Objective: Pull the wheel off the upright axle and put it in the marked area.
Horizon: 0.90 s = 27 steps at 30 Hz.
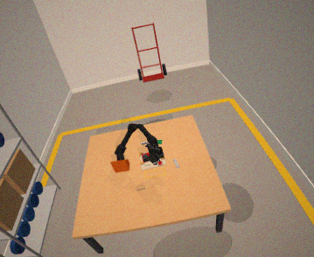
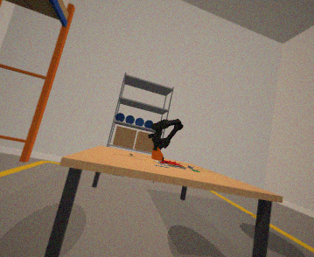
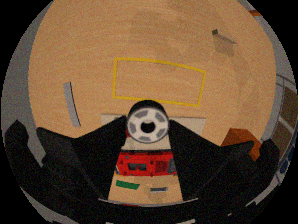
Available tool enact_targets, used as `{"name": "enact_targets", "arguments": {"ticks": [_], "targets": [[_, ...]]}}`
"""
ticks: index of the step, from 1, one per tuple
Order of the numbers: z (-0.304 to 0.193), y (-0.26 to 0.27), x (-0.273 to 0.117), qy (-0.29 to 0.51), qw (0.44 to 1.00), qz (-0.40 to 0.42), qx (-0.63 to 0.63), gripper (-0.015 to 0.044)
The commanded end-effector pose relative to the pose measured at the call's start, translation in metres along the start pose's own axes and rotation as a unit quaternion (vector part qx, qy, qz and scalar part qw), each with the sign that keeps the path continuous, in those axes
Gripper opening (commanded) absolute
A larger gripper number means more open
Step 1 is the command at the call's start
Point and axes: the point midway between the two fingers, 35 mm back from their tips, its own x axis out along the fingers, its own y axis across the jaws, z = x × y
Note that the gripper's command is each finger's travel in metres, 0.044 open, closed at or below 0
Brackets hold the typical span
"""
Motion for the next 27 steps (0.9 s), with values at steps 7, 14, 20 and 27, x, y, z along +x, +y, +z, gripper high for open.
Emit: {"name": "enact_targets", "arguments": {"ticks": [7, 14, 20, 27], "targets": [[0.029, -0.025, 0.003, 0.003, 1.000, -0.006, -0.001, 0.0000], [0.028, -0.025, 0.022, 0.004, 1.000, -0.006, -0.001, 0.0000], [0.029, -0.023, 0.039, 0.003, 1.000, -0.006, -0.001, 0.0000], [0.028, -0.024, 0.085, 0.004, 1.000, -0.006, -0.001, 0.0000]]}}
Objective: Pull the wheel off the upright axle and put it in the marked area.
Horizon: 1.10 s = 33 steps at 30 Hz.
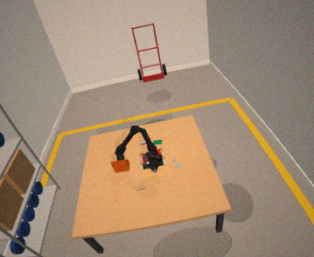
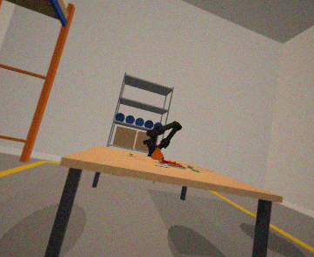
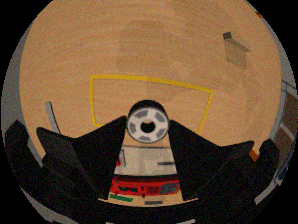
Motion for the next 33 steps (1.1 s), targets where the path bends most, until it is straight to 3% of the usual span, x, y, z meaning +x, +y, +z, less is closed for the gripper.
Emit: {"name": "enact_targets", "arguments": {"ticks": [1, 8, 19, 26, 29, 33], "targets": [[-0.003, -0.005, 0.029, 0.007, 1.000, -0.005, 0.005, 0.0000], [-0.004, -0.006, 0.045, 0.008, 1.000, -0.005, 0.004, 0.0000], [-0.004, -0.006, 0.038, 0.006, 1.000, -0.008, 0.002, 0.0289], [-0.002, -0.005, -0.018, 0.006, 1.000, -0.005, 0.004, 0.0300], [-0.002, -0.005, -0.020, 0.006, 1.000, -0.005, 0.004, 0.0300], [-0.011, -0.032, -0.036, 0.003, 1.000, -0.002, 0.008, 0.0405]]}}
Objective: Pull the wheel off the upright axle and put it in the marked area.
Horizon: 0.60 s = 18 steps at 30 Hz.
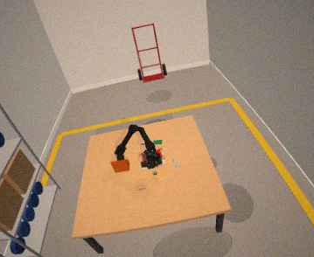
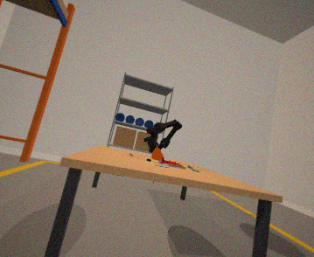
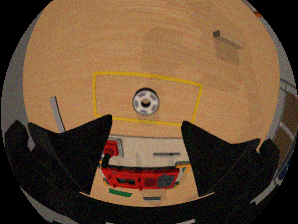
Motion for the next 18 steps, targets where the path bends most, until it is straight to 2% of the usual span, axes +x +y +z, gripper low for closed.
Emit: {"name": "enact_targets", "arguments": {"ticks": [1, 5, 18], "targets": [[-0.013, -0.034, -0.020, 0.002, 1.000, -0.008, 0.007, 0.0431], [-0.032, -0.074, -0.042, 0.004, 1.000, -0.012, 0.006, 0.0440], [-0.033, -0.076, -0.043, 0.005, 1.000, -0.013, 0.006, 0.0440]]}}
